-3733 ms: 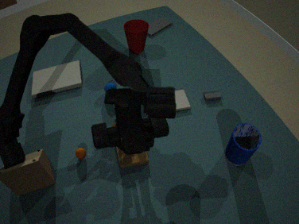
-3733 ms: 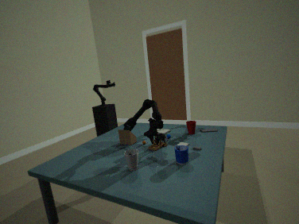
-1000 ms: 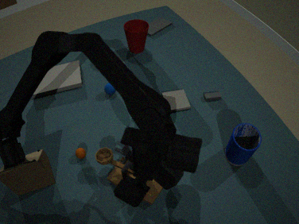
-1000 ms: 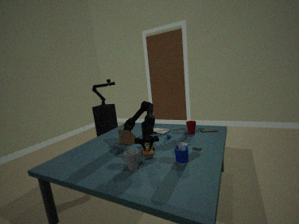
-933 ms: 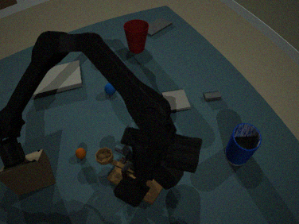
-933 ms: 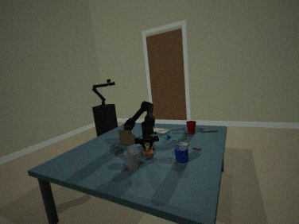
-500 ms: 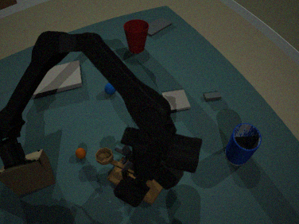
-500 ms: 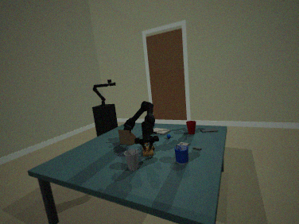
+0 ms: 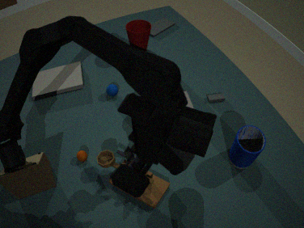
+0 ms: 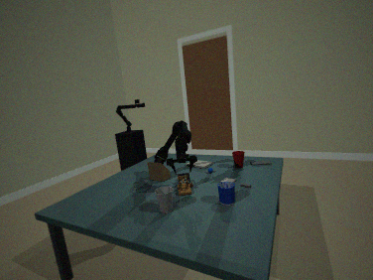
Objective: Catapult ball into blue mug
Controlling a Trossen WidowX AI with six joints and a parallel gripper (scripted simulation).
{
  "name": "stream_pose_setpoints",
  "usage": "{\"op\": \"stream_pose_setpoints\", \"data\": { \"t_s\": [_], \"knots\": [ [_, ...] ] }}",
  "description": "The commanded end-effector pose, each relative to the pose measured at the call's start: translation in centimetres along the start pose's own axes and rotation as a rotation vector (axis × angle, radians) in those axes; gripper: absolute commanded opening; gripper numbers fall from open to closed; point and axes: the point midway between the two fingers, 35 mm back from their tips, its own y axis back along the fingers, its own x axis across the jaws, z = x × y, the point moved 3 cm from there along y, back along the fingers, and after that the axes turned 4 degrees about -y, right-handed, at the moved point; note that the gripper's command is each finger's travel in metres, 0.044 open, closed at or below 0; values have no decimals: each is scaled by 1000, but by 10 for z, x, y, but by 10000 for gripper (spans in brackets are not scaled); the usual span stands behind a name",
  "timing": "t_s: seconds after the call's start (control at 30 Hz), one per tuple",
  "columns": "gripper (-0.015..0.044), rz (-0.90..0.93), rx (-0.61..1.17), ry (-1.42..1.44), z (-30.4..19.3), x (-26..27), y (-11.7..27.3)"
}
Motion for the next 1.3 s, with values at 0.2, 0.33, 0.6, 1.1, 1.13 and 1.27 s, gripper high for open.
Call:
{"op": "stream_pose_setpoints", "data": {
  "t_s": [0.2, 0.33, 0.6, 1.1, 1.13, 1.27],
  "knots": [
    [440, -5, 15, 5, -3, 0, 6],
    [440, -5, 15, 5, -3, 0, -5],
    [440, -4, 16, 5, -4, 0, -42],
    [440, -3, 16, 6, -4, 0, -65],
    [440, -3, 16, 6, -4, 0, -67],
    [440, -3, 17, 6, -4, 0, -73]
  ]
}}
